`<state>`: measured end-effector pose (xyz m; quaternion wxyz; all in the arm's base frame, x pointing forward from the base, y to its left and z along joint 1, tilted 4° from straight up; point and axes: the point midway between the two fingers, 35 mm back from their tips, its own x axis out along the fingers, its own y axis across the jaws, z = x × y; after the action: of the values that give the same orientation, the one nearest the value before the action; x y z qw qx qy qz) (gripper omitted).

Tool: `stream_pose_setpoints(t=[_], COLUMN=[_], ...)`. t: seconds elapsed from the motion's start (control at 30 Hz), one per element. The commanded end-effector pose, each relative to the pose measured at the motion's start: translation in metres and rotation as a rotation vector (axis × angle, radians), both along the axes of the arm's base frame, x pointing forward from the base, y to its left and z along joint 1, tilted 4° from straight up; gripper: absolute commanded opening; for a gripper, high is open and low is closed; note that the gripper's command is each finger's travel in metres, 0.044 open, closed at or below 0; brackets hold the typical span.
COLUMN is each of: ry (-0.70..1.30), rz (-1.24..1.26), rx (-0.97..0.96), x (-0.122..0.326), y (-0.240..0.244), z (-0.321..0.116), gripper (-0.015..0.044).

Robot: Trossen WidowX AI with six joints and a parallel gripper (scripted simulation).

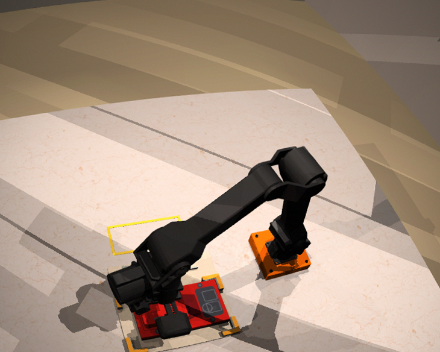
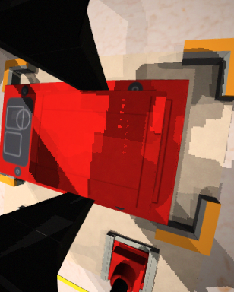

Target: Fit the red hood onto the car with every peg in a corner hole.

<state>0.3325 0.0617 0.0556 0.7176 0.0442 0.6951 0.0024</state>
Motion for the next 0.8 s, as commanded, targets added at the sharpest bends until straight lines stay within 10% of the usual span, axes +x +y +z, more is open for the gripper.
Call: stream_pose_setpoints(t=[0.0,0.4,0.77], ry=[0.0,0.0,0.005], rz=[0.0,0.0,0.0], rx=[0.0,0.0,0.003], x=[0.0,0.0,-0.001], y=[0.0,0.0,-0.005], z=[0.0,0.0,0.066], gripper=[0.0131,0.044,0.044])
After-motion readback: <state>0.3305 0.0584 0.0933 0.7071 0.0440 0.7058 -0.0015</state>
